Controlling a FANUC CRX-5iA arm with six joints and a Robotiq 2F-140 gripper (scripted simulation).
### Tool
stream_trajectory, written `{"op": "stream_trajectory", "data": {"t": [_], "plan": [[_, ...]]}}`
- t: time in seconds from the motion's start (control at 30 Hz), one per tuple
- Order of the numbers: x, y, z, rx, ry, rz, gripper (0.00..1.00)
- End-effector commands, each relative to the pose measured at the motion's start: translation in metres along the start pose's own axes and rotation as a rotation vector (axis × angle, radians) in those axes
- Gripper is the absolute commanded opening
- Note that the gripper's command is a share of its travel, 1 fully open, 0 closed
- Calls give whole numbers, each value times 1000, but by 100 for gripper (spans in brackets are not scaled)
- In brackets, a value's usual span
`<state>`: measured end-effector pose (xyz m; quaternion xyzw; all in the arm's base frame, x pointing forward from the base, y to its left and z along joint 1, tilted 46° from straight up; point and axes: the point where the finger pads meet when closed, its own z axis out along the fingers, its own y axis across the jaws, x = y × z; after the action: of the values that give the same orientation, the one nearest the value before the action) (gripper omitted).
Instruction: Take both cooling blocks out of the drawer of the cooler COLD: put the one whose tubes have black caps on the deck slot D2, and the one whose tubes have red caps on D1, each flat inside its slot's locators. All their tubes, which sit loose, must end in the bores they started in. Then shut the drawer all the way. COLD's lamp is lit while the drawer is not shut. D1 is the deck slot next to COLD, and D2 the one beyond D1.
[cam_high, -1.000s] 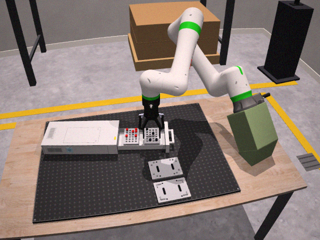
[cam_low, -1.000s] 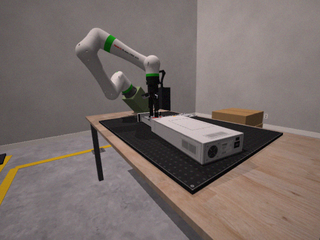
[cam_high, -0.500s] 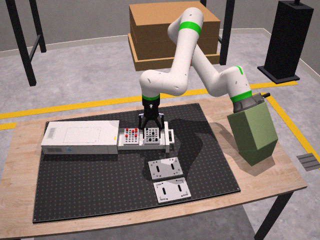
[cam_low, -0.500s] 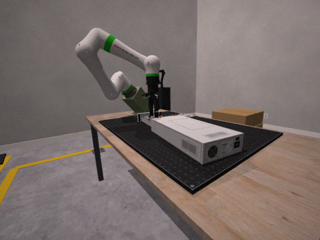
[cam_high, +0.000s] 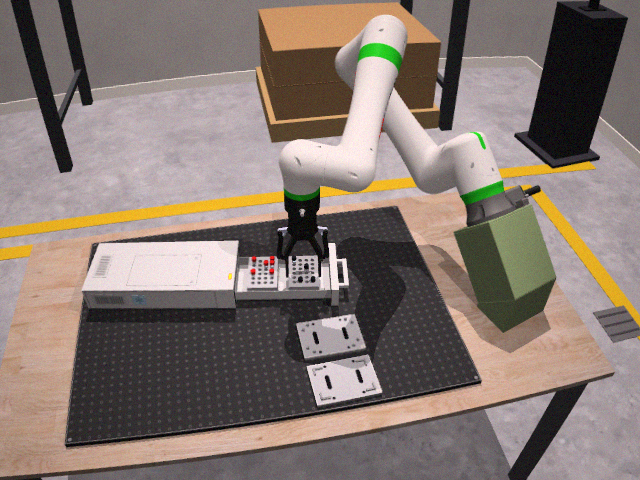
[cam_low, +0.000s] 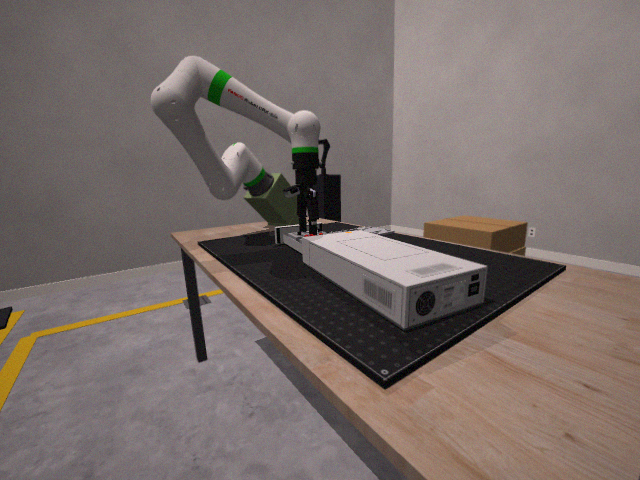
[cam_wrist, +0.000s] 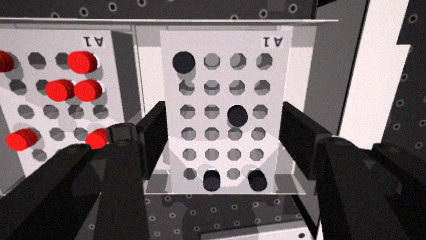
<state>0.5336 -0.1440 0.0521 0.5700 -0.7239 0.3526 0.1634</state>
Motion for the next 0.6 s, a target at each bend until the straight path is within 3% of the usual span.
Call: {"op": "stream_trajectory", "data": {"t": [0.0, 0.17, 0.57], "plan": [[0, -1, -1, 1, -1, 0, 18], [0, -1, -1, 1, -1, 0, 10], [0, -1, -1, 1, -1, 0, 10]]}}
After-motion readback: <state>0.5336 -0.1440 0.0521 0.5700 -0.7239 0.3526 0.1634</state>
